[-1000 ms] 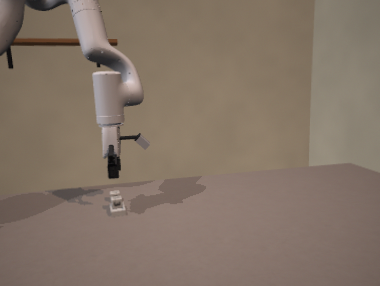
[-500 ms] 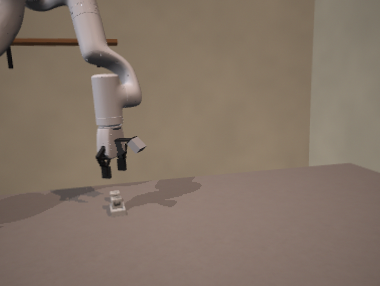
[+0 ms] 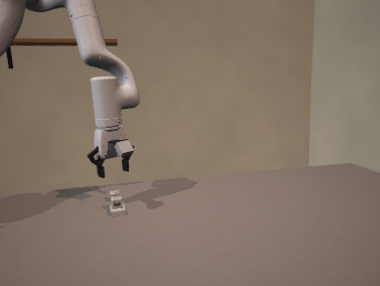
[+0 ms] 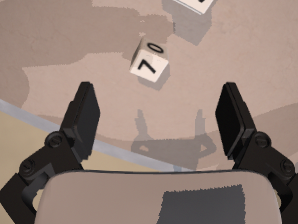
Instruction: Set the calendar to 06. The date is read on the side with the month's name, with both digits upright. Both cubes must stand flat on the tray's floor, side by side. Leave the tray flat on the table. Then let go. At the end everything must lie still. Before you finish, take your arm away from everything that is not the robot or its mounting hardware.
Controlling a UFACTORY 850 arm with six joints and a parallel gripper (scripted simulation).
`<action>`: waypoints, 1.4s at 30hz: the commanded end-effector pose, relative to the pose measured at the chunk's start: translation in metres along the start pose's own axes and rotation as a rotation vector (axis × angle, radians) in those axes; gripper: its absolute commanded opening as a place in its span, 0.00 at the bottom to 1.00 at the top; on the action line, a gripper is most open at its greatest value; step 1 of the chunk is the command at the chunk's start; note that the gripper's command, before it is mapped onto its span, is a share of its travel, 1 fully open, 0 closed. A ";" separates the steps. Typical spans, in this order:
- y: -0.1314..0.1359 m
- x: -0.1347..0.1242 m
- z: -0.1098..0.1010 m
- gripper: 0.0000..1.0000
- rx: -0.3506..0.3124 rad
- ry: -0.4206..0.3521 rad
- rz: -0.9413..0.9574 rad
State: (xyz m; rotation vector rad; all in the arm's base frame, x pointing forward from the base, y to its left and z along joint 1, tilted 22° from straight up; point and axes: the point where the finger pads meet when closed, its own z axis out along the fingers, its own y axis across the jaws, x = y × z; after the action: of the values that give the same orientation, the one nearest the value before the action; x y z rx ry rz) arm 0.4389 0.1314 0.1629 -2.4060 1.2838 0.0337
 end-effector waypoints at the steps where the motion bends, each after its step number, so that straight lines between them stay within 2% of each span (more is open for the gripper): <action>1: -0.004 -0.009 0.002 1.00 -0.030 0.002 0.171; 12: -0.009 -0.023 0.005 1.00 -0.029 0.006 0.434; 17: -0.010 -0.025 0.006 1.00 -0.029 0.006 0.463; 18: -0.010 -0.025 0.006 0.49 -0.029 0.006 0.463; 42: -0.010 -0.025 0.006 0.49 -0.029 0.006 0.463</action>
State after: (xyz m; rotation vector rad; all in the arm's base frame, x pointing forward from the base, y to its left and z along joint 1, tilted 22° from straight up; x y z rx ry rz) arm 0.4328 0.1579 0.1657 -2.0805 1.8247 0.1789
